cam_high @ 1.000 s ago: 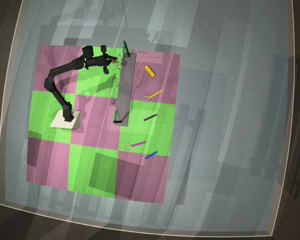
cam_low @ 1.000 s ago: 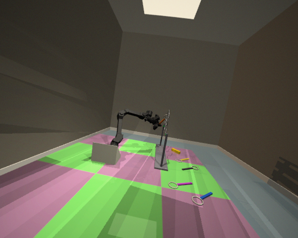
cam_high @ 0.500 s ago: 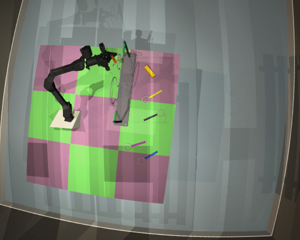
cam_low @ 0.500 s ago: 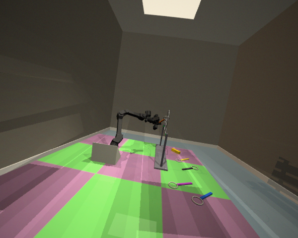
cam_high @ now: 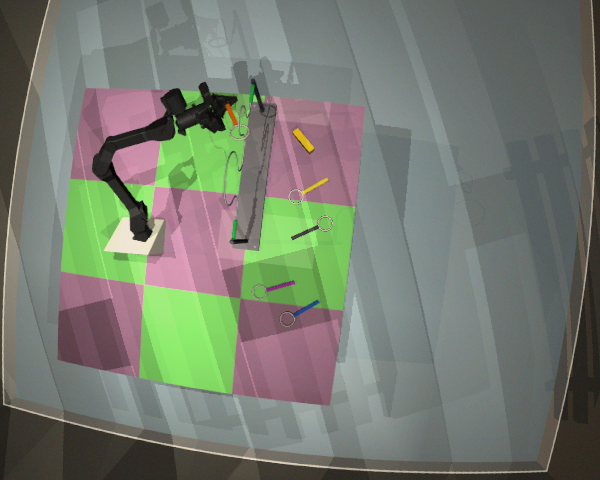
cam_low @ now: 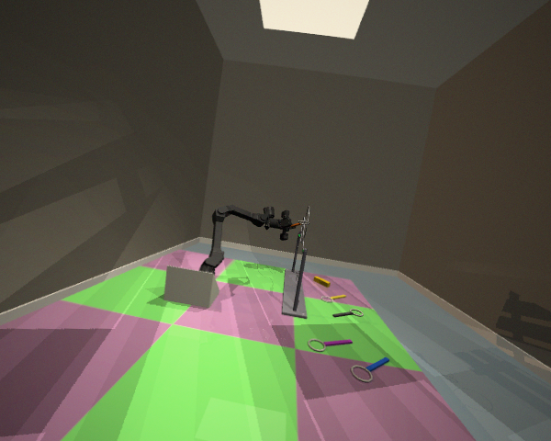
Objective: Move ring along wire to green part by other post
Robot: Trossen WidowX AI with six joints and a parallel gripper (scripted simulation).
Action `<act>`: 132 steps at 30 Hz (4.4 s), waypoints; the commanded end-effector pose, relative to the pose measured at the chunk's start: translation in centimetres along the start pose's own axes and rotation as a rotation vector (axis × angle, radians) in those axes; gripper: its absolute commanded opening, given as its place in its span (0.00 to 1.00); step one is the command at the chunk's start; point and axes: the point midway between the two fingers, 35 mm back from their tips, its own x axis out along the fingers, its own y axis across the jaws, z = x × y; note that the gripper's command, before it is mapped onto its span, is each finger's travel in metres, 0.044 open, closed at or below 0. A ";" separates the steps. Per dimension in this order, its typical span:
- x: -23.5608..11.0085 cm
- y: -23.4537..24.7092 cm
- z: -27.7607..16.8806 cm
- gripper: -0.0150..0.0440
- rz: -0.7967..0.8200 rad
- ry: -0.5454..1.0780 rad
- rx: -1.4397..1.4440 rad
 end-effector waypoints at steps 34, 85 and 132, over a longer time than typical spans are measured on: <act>-0.2 4.8 1.4 0.00 0.353 -0.079 0.623; 0.8 -8.1 -3.2 0.00 -0.018 0.010 -0.045; -5.2 -21.4 4.8 0.00 -0.525 0.123 -0.942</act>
